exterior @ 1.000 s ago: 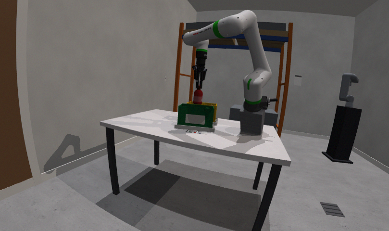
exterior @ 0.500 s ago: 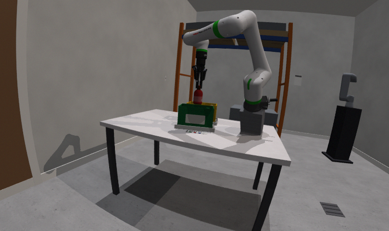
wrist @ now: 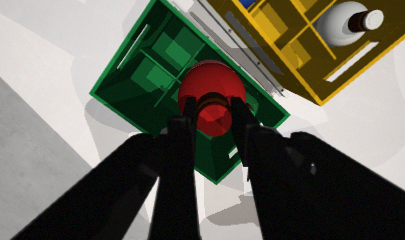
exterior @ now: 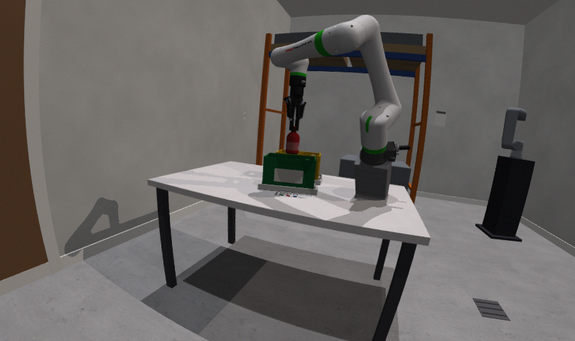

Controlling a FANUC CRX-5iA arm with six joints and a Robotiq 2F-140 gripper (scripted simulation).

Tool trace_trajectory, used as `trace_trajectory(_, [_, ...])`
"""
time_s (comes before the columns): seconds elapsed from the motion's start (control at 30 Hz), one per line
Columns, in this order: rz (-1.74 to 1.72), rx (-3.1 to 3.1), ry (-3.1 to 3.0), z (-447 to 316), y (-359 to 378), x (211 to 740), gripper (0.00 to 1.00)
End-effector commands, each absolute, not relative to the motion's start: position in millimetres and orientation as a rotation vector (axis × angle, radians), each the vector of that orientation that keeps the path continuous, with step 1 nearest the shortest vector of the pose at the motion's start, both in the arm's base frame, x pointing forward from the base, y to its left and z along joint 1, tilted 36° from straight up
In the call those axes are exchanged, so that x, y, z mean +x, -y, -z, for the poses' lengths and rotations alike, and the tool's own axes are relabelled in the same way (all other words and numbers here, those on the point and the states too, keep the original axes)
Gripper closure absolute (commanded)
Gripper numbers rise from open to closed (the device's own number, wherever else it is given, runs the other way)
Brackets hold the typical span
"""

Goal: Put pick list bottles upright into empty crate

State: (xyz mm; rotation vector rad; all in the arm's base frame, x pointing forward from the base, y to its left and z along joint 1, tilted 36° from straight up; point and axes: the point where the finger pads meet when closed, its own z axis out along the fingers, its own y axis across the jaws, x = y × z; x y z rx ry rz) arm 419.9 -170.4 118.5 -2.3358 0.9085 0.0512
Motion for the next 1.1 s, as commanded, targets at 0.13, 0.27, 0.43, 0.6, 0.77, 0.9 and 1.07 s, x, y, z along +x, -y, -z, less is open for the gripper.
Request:
trace_trajectory(0.13, [-0.05, -2.337, -0.909, -119, 171, 420, 0.9])
trace_trajectory(0.27, [-0.05, -2.337, -0.909, -117, 170, 421, 0.9])
trace_trajectory(0.43, [-0.05, -2.337, -0.909, -113, 167, 421, 0.9])
trace_trajectory(0.6, [-0.05, -2.337, -0.909, -110, 165, 422, 0.9])
trace_trajectory(0.77, [-0.05, -2.337, -0.909, -106, 162, 423, 0.9])
trace_trajectory(0.9, [-0.05, -2.337, -0.909, -103, 160, 424, 0.9])
trace_trajectory(1.07, [-0.05, -2.337, -0.909, -99, 157, 424, 0.9])
